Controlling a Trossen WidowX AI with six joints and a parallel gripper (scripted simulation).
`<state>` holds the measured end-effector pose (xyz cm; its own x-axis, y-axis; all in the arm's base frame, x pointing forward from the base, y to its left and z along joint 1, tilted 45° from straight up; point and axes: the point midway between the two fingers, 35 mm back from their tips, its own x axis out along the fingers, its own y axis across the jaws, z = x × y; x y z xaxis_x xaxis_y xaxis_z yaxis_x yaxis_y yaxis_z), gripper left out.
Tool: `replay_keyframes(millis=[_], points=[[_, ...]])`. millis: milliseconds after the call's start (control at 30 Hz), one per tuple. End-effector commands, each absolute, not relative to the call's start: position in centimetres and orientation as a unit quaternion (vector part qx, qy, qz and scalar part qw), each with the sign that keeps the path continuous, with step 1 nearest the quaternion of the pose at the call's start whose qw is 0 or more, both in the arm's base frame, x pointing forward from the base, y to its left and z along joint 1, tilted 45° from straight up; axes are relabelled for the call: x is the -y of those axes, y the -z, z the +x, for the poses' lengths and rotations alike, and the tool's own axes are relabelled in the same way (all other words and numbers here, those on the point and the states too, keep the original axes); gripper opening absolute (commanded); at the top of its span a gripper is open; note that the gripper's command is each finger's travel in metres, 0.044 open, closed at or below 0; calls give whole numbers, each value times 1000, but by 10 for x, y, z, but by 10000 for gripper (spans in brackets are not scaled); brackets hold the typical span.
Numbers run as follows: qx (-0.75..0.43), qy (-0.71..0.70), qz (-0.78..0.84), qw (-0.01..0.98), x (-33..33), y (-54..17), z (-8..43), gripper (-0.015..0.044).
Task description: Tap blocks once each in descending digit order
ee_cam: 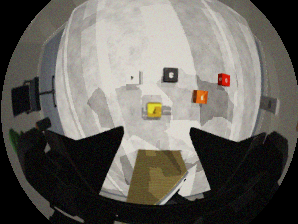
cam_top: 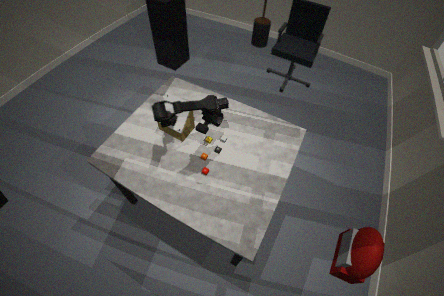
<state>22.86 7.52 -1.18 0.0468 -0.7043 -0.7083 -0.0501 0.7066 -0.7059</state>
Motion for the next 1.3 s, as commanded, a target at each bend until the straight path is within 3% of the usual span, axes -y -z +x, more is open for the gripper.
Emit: replay_keyframes(millis=[0,267,933,1133,1267], points=[[-646,248,-289,662,-84,18,241,400],[-644,248,-287,664,-122,52,303,400],[-644,247,-287,664,-121,51,305,400],[-644,249,-289,663,-64,-5,316,400],[-644,249,-289,663,-62,-7,316,400]])
